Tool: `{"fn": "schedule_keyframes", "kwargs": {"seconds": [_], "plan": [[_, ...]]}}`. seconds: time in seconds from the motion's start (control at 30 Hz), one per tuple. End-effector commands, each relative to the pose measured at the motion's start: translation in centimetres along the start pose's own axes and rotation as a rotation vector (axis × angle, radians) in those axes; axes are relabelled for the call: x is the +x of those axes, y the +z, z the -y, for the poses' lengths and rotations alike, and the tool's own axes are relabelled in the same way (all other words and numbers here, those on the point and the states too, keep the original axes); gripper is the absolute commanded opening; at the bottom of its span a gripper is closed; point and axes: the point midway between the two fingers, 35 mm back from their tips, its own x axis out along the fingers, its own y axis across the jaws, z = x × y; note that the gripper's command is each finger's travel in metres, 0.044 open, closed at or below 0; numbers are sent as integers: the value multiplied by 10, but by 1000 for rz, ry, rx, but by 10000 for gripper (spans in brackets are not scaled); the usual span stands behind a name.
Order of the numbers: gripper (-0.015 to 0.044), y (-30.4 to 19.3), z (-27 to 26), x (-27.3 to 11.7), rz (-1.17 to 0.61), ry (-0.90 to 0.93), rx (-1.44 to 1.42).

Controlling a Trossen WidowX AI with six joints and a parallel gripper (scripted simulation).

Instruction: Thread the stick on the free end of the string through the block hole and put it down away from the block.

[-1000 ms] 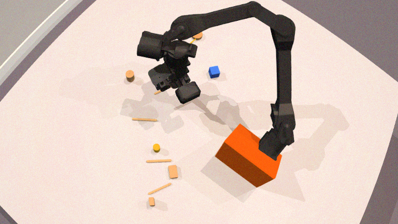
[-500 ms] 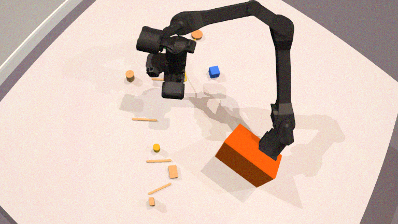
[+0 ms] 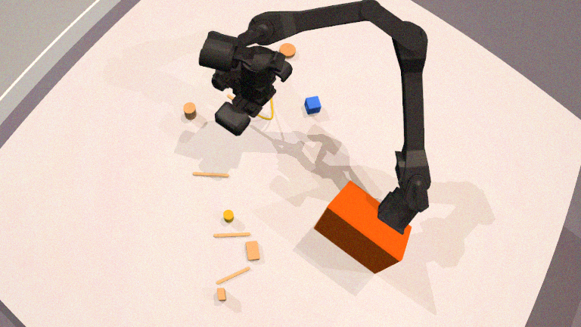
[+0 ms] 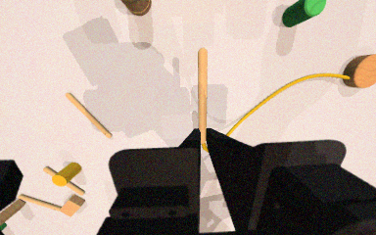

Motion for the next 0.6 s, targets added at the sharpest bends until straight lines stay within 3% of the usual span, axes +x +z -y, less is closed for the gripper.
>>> {"fn": "schedule_keyframes", "kwargs": {"seconds": [0.0,0.57], "plan": [[0,3,5,1,-2,-6,160],[0,13,17,1,0,-7,788]]}}
